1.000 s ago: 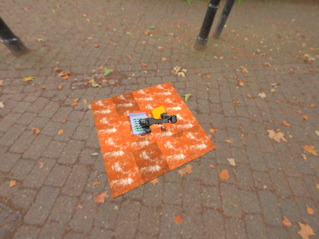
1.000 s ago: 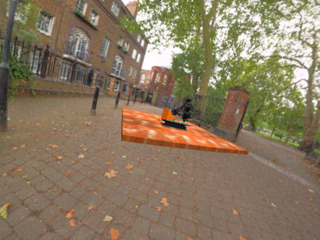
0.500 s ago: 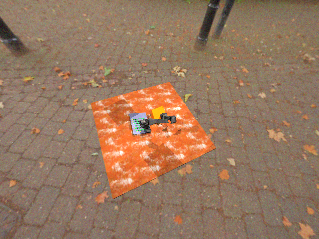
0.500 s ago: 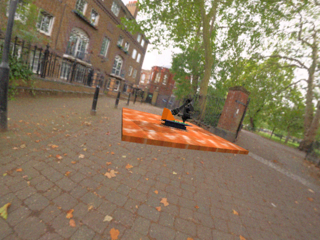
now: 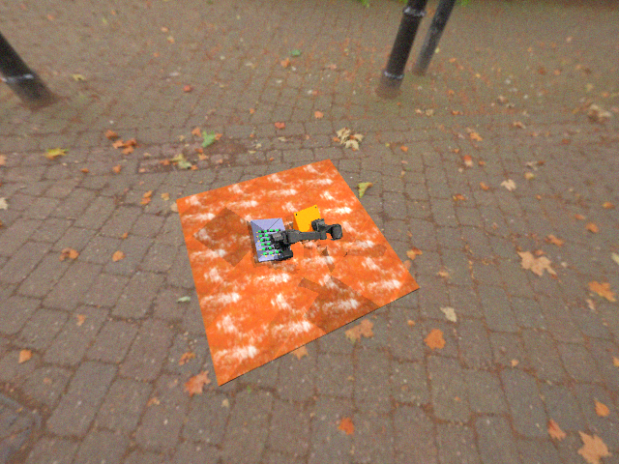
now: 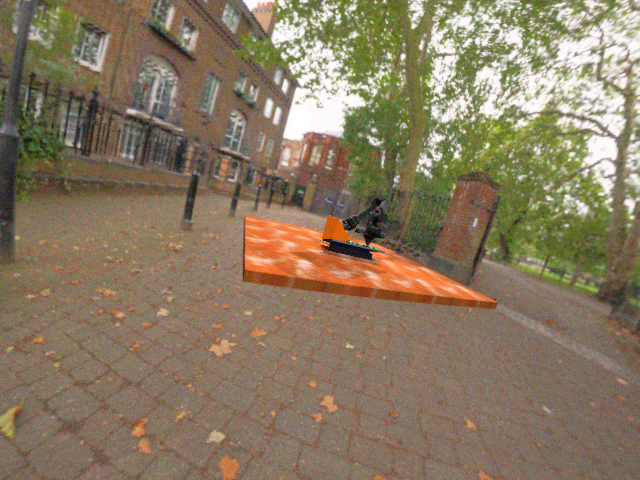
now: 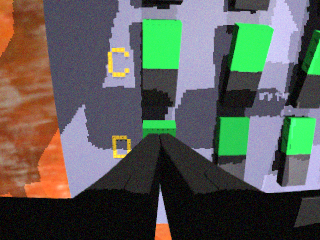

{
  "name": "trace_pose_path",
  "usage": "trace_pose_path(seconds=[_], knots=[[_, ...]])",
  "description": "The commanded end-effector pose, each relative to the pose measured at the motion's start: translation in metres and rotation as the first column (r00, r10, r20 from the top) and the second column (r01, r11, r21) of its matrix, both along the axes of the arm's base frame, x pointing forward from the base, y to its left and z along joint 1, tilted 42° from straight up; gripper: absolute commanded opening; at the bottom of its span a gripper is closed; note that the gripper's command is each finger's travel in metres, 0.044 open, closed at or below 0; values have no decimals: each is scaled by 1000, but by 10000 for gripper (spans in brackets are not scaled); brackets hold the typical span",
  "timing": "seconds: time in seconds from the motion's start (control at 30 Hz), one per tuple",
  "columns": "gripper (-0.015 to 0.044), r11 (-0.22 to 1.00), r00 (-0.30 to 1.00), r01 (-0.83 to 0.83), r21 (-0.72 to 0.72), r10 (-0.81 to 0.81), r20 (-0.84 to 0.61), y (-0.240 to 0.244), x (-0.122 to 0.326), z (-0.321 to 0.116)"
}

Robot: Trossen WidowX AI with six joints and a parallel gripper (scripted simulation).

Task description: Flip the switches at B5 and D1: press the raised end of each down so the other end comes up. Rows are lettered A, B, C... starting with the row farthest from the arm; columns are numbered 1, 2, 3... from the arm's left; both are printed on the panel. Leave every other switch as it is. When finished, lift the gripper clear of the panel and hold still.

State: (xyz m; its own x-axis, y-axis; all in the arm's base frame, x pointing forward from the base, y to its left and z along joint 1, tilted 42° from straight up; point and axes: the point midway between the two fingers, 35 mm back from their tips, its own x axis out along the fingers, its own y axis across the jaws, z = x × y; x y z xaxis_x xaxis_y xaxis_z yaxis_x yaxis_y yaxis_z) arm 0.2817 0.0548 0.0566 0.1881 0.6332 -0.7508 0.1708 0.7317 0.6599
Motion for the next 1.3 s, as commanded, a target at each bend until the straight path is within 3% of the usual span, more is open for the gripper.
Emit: trace_pose_path(seconds=[0.0, 1.27], knots=[[0, 1000, 1000, 2, 0, -2, -2, 0, 0, -1], [0, 1000, 1000, 2, 0, -2, -2, 4, 1, -5]])
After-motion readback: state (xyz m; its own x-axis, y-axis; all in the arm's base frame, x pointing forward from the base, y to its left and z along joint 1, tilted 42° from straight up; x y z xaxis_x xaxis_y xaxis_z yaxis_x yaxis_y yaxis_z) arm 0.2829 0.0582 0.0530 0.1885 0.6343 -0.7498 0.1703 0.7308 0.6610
